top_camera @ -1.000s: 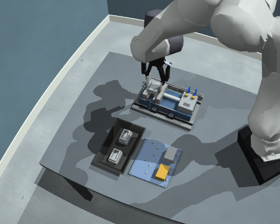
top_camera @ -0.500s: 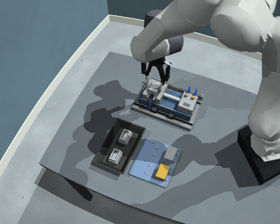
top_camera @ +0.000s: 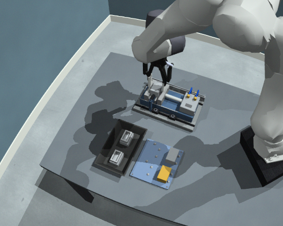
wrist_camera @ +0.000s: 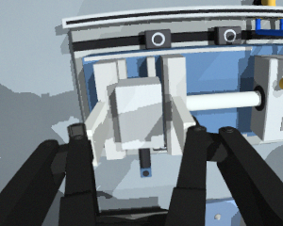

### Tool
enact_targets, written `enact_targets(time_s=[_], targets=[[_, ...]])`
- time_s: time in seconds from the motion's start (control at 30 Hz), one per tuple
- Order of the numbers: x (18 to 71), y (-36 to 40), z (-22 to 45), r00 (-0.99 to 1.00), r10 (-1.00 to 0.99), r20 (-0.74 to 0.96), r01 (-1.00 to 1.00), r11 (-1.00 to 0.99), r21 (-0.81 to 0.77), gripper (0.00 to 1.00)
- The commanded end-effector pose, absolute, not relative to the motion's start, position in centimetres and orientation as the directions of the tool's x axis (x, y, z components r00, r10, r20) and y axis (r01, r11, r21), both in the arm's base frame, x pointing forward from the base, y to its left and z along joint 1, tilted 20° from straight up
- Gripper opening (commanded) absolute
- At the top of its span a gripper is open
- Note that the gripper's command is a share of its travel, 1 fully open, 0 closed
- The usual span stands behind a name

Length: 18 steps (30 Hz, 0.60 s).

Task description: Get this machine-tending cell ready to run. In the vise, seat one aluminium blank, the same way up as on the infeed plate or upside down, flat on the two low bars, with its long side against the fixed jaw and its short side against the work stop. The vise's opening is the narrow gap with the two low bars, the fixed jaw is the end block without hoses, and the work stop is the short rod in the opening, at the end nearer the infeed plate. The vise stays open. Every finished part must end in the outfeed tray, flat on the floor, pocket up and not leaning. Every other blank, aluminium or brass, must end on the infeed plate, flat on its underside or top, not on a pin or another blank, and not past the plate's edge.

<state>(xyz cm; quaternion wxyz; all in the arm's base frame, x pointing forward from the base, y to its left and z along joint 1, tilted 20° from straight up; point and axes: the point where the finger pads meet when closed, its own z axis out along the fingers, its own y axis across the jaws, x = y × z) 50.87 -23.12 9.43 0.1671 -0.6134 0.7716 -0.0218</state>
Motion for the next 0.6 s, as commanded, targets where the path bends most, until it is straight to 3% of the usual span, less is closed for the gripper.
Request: enact_targets(time_s=[0.0,0.57], targets=[[51.0,-23.1,9.6,-0.194,-0.954,-0.231,-0.938,0.249,-0.242,0.40],[50.3,-23.5,11.9,-0.194,-0.954,-0.231,-0.938,0.249,-0.242,0.40]])
